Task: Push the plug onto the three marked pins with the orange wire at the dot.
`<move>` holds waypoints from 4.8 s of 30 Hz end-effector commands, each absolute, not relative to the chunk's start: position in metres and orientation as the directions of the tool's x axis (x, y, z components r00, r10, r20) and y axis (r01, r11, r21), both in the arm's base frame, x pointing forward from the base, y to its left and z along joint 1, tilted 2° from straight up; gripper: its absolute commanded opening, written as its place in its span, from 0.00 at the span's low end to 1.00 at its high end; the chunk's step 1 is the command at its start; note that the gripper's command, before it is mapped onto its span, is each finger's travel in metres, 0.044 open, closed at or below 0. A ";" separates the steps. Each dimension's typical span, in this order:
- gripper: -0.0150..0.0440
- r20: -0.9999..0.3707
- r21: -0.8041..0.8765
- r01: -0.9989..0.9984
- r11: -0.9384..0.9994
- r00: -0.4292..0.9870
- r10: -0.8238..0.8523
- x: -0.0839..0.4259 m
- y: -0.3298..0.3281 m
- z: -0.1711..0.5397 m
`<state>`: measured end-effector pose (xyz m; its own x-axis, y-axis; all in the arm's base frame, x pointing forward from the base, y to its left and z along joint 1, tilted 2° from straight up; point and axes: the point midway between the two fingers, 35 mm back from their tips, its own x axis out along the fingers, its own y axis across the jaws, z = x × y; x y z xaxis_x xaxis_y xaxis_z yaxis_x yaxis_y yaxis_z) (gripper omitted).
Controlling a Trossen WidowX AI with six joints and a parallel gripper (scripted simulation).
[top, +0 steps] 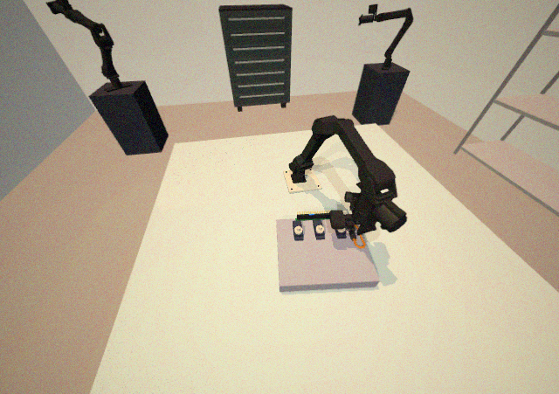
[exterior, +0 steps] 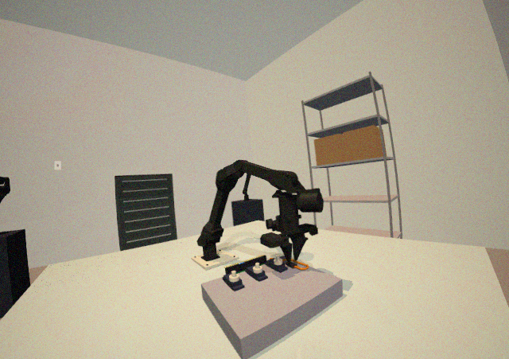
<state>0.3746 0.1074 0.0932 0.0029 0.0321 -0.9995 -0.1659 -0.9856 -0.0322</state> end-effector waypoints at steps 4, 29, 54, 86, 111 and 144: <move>0.45 -0.999 -0.036 -0.160 -0.986 0.003 0.036 0.375 0.108 0.084; 0.25 -0.999 -0.035 -0.160 -0.986 0.003 0.035 0.376 0.108 0.115; 0.25 -0.999 -0.025 -0.641 -0.767 0.001 0.033 0.349 0.078 0.145; 0.25 -1.000 0.011 -0.972 0.236 -0.005 0.028 0.285 0.030 0.151; 0.25 -1.000 0.027 -0.447 0.894 -0.010 0.025 0.230 0.003 0.143; 0.25 -1.000 0.023 0.109 0.994 -0.013 0.024 0.195 -0.008 0.091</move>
<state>0.1924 -0.0072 0.0937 -0.0155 0.0278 -0.9995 0.1030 0.9943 0.0260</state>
